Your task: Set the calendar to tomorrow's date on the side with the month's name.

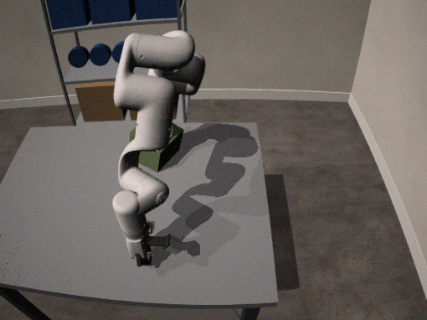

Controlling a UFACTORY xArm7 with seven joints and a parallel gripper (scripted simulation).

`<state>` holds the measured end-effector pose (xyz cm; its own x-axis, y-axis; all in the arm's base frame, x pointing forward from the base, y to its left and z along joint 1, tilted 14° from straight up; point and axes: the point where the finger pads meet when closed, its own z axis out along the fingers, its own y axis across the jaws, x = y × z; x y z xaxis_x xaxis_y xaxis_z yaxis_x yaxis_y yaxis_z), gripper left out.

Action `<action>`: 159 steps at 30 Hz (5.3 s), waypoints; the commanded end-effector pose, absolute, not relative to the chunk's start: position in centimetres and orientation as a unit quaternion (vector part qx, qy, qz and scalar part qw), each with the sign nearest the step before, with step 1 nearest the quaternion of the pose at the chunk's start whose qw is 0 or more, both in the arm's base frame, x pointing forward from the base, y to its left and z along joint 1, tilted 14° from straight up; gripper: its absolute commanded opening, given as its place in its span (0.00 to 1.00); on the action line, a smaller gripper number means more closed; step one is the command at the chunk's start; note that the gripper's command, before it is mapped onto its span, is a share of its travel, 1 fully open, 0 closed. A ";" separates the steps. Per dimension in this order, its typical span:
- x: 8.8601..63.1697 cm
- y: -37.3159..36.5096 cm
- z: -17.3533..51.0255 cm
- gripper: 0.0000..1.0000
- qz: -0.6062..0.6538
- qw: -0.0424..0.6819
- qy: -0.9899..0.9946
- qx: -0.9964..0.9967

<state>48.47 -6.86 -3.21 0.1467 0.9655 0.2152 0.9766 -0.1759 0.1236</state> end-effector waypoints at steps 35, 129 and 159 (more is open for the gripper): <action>48.9 -6.7 -4.4 0.47 -0.124 0.021 -0.641 -0.757; 46.7 -8.8 5.2 0.27 -0.122 0.027 -0.591 -0.797; 43.0 -10.2 4.9 0.27 -0.097 0.069 -0.204 -0.972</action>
<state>43.42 -9.98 4.77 0.8406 0.4857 0.2395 0.5153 -0.8535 -0.0777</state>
